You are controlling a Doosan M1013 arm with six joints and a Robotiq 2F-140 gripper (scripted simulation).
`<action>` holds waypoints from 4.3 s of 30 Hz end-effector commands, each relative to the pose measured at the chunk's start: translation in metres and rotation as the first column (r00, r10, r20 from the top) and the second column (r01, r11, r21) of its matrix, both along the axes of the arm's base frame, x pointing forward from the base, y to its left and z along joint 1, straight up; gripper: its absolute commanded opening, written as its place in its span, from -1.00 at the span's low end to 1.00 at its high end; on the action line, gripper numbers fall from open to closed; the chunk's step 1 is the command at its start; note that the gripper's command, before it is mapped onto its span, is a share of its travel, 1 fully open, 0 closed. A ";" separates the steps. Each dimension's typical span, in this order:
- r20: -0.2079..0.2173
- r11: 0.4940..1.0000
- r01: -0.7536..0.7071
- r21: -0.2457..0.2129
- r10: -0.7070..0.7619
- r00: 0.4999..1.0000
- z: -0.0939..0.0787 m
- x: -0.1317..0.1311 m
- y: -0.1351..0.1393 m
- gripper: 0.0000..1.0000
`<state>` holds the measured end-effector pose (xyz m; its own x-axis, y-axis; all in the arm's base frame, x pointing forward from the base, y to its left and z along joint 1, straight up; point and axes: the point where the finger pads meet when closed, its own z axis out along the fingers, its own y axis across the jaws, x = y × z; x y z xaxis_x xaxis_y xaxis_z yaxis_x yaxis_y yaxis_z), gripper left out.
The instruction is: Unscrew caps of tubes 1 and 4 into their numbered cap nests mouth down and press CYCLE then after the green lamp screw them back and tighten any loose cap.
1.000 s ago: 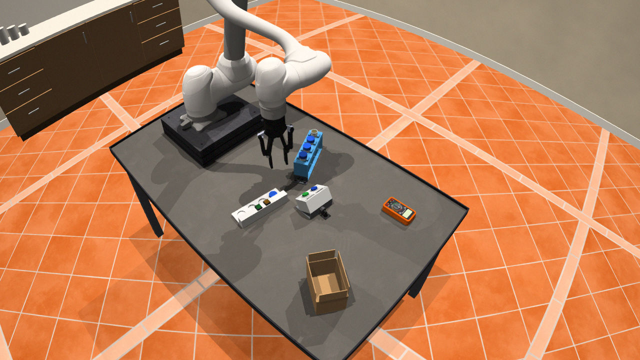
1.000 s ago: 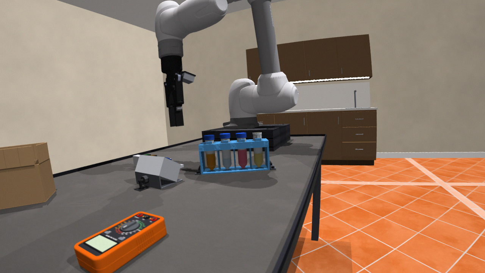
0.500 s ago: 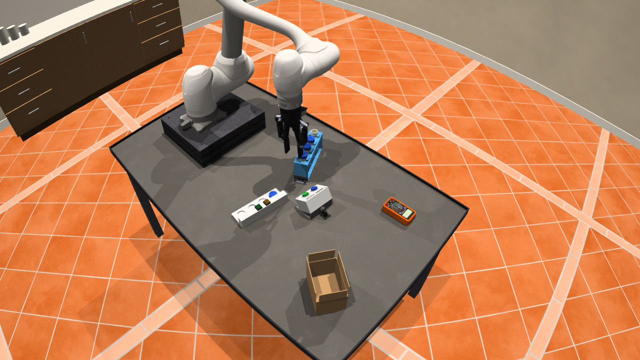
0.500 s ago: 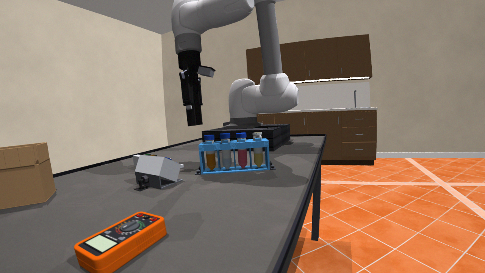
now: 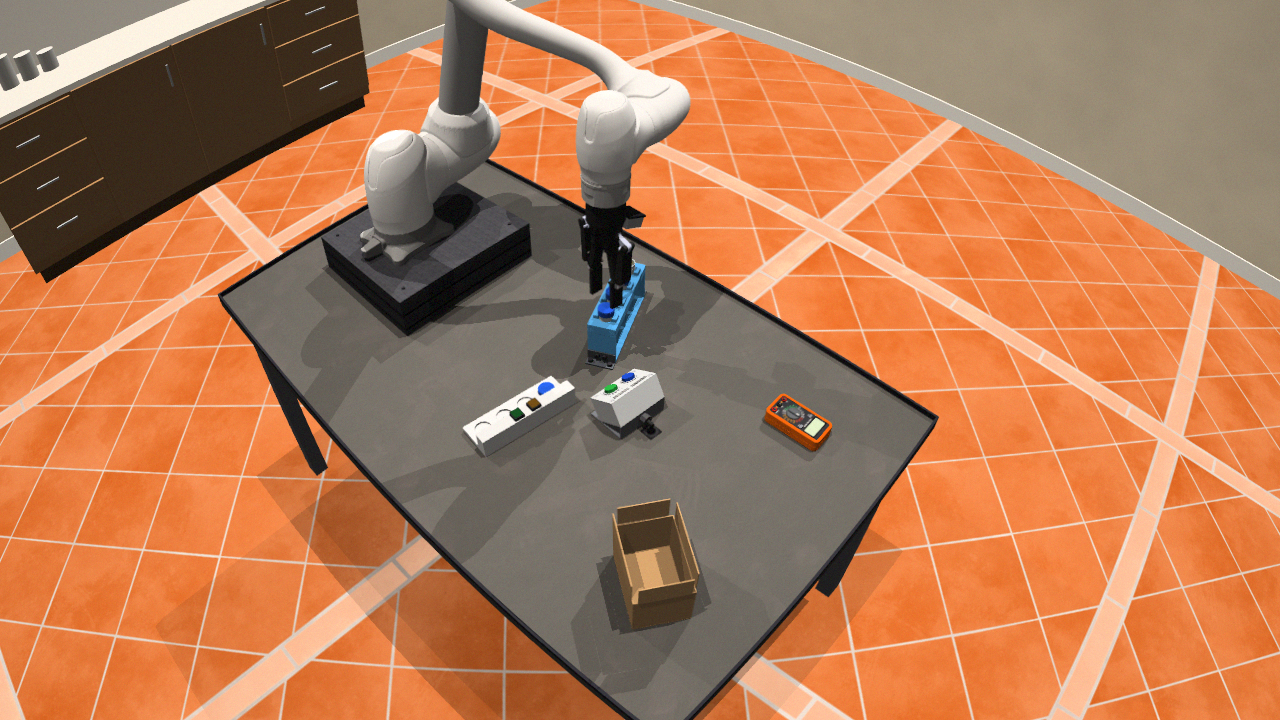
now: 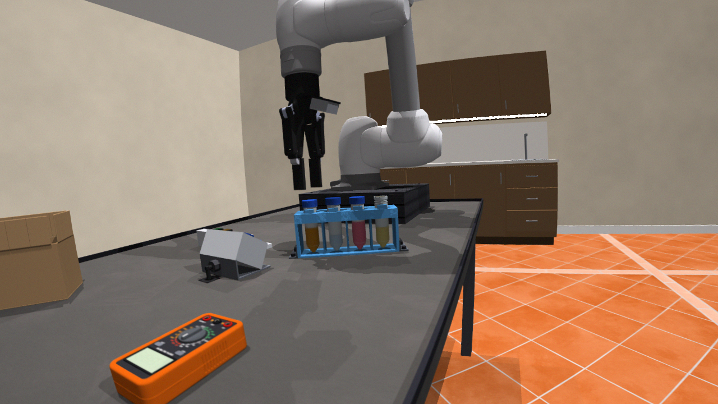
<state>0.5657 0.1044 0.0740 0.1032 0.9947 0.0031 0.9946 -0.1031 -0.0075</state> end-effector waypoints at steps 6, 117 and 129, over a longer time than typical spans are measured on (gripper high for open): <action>0.001 1.000 0.000 0.001 0.000 1.000 -0.021 0.000 0.000 -0.18; 0.001 1.000 0.000 0.001 0.000 1.000 -0.036 0.000 0.000 -0.41; 0.001 1.000 0.000 0.001 0.000 1.000 -0.036 0.000 0.000 -0.41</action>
